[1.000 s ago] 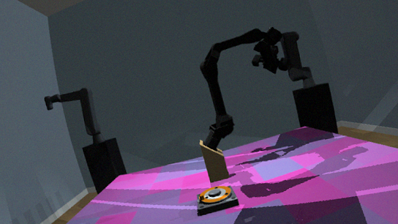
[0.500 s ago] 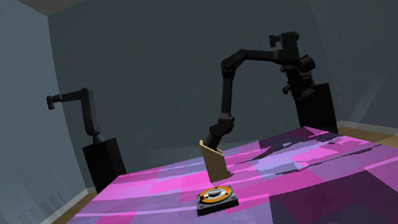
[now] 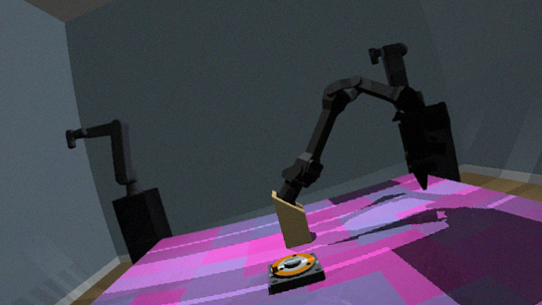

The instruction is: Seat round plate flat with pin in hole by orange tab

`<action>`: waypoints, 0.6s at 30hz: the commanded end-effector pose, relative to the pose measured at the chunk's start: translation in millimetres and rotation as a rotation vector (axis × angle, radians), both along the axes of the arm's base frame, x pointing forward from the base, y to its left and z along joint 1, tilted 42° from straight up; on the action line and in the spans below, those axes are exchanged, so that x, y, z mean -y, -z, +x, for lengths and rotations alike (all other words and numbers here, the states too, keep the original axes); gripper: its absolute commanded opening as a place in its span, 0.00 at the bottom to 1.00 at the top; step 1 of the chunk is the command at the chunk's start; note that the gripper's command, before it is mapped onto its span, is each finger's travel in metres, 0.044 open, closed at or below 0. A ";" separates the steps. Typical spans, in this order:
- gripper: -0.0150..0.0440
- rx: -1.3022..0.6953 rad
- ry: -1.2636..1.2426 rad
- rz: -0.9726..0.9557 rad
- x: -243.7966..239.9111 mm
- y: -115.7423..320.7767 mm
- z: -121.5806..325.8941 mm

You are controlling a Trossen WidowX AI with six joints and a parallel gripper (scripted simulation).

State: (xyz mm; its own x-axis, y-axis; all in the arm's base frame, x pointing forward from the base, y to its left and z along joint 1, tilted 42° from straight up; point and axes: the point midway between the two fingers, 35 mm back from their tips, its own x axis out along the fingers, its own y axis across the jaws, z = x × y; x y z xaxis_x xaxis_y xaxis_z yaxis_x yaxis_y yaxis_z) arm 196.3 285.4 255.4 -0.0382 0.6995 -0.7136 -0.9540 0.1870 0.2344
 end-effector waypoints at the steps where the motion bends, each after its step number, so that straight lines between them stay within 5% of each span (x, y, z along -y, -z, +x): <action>1: 0.25 -0.074 0.163 -0.077 29.9 41.1 52.6; 18: 0.25 -0.481 0.642 -0.163 193.0 193.3 148.8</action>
State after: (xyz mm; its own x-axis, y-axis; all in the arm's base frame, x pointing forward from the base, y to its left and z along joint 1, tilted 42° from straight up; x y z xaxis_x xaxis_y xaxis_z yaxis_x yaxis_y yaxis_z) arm 339.9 132.9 98.4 0.0251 0.5744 -0.8182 -0.5727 0.6792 0.4592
